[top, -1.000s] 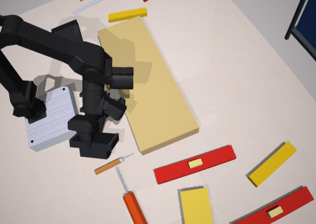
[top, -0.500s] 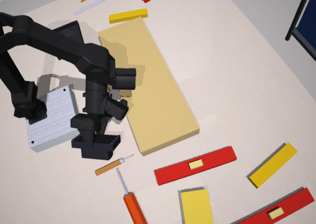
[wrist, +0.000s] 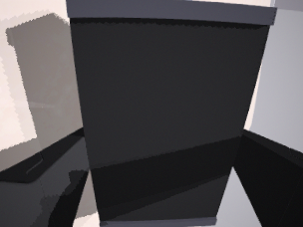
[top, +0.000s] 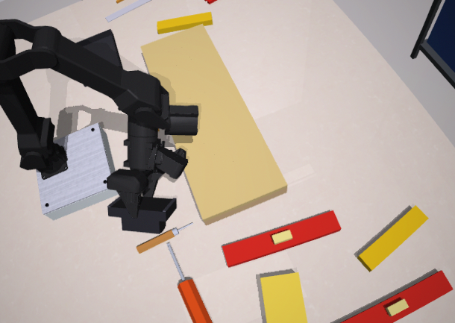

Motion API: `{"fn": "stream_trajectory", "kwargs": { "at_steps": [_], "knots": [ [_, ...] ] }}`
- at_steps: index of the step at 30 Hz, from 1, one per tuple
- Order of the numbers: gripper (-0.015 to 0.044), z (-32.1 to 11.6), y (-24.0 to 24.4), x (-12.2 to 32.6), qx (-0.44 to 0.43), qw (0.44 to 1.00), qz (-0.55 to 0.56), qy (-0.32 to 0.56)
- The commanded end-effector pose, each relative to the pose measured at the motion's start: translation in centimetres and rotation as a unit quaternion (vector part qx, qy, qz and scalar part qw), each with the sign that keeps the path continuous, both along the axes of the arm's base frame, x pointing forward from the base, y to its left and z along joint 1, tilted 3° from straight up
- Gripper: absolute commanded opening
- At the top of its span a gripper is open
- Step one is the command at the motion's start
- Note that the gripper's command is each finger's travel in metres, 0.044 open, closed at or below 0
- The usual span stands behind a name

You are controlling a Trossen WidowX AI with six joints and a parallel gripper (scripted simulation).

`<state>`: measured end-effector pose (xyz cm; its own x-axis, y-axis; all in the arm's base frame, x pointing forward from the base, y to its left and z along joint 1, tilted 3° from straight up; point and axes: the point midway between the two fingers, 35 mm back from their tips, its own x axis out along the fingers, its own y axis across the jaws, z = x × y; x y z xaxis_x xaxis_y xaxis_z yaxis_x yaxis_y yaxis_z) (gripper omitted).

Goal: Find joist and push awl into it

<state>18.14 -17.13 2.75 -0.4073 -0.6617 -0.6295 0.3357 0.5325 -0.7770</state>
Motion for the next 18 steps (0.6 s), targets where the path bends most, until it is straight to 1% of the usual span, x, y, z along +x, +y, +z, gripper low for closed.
{"fn": "stream_trajectory", "kwargs": {
  "at_steps": [1,14,15,18],
  "knots": [
    [0.0079,0.08,-0.03,0.01,-0.002,1.0,0.001,0.0],
    [0.042,0.08,-0.03,0.01,-0.002,1.0,0.001,0.0],
    [0.044,0.1,-0.02,0.02,-0.001,1.0,0.001,0.0],
    [0.044,0.23,0.14,0.14,-0.001,1.0,0.001,0.0]
  ]
}}
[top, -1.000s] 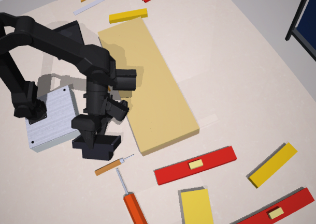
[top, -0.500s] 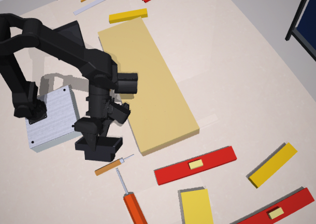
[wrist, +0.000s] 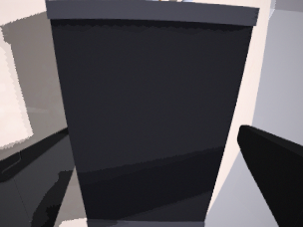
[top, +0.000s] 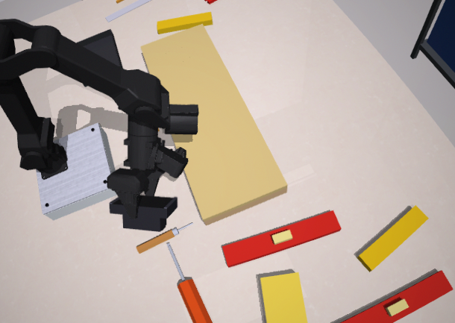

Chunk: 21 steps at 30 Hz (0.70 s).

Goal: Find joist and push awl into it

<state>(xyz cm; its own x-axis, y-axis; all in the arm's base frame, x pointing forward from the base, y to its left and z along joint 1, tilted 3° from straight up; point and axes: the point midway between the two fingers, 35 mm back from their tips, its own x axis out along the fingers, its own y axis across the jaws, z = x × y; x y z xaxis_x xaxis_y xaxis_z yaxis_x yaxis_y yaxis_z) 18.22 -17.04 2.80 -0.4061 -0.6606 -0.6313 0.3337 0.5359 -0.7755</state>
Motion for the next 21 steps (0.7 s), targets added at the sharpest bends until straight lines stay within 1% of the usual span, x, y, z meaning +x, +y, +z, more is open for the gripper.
{"fn": "stream_trajectory", "kwargs": {
  "at_steps": [1,16,18,21],
  "knots": [
    [0.044,0.3,0.1,0.1,-0.003,1.0,-0.001,0.0],
    [0.044,1.9,1.9,1.2,0.0,1.0,0.0,-0.001],
    [0.044,3.0,2.4,1.6,0.002,1.0,0.004,0.0],
    [0.044,6.0,3.9,2.5,0.007,1.0,0.016,0.004]
  ]
}}
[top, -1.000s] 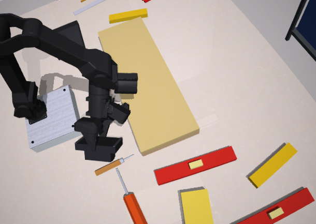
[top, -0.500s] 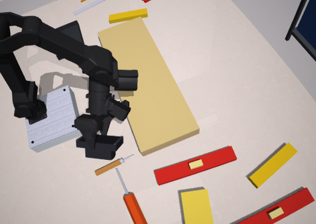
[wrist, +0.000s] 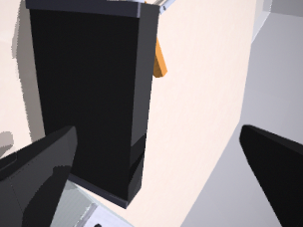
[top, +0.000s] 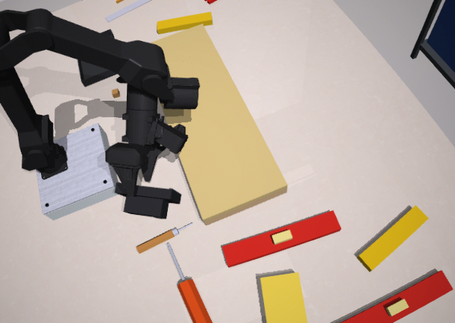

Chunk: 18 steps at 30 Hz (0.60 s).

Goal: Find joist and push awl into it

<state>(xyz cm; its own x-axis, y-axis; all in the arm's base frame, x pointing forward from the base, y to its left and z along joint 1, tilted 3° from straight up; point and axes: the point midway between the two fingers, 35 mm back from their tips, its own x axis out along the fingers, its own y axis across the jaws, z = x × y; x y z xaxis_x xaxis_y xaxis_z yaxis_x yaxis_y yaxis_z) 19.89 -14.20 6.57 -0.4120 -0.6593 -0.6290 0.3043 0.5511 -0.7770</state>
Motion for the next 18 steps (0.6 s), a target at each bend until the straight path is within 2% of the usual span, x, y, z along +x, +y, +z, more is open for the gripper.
{"fn": "stream_trajectory", "kwargs": {
  "at_steps": [1,4,5,18],
  "knots": [
    [0.044,3.5,1.7,1.1,0.003,1.0,0.013,-0.007],
    [0.044,7.2,3.5,1.3,0.007,1.0,0.025,-0.001],
    [0.044,4.5,2.2,1.2,0.005,1.0,0.019,0.002],
    [0.044,4.5,2.2,1.2,0.005,1.0,0.019,0.002]
  ]
}}
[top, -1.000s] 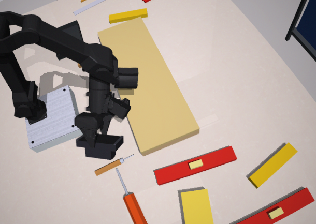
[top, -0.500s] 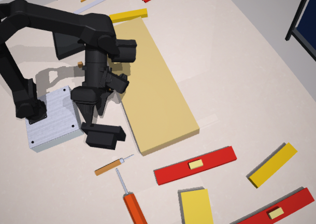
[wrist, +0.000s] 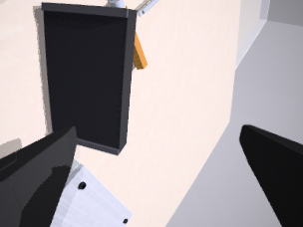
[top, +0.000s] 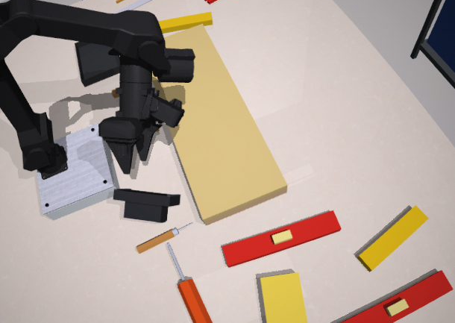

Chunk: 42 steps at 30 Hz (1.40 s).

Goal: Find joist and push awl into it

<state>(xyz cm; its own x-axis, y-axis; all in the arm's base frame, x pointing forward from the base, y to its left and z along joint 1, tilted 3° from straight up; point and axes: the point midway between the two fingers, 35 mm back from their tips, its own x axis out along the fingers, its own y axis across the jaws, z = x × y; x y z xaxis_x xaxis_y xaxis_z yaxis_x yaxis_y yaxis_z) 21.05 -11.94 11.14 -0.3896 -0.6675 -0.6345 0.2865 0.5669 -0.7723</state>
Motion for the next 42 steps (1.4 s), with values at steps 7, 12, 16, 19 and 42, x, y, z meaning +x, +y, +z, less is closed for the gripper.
{"fn": "stream_trajectory", "kwargs": {
  "at_steps": [7,12,16,19,42],
  "knots": [
    [0.044,0.0,0.0,0.0,0.001,1.0,0.002,0.002],
    [0.044,-1.2,-1.1,-1.2,0.114,0.991,0.041,0.065],
    [0.044,-2.4,-2.2,-2.3,0.238,0.959,0.109,0.105],
    [0.044,-3.1,-3.0,-2.9,0.32,0.924,0.175,0.116],
    [0.044,-3.9,-8.1,-4.7,0.401,0.655,0.637,0.069]
  ]
}}
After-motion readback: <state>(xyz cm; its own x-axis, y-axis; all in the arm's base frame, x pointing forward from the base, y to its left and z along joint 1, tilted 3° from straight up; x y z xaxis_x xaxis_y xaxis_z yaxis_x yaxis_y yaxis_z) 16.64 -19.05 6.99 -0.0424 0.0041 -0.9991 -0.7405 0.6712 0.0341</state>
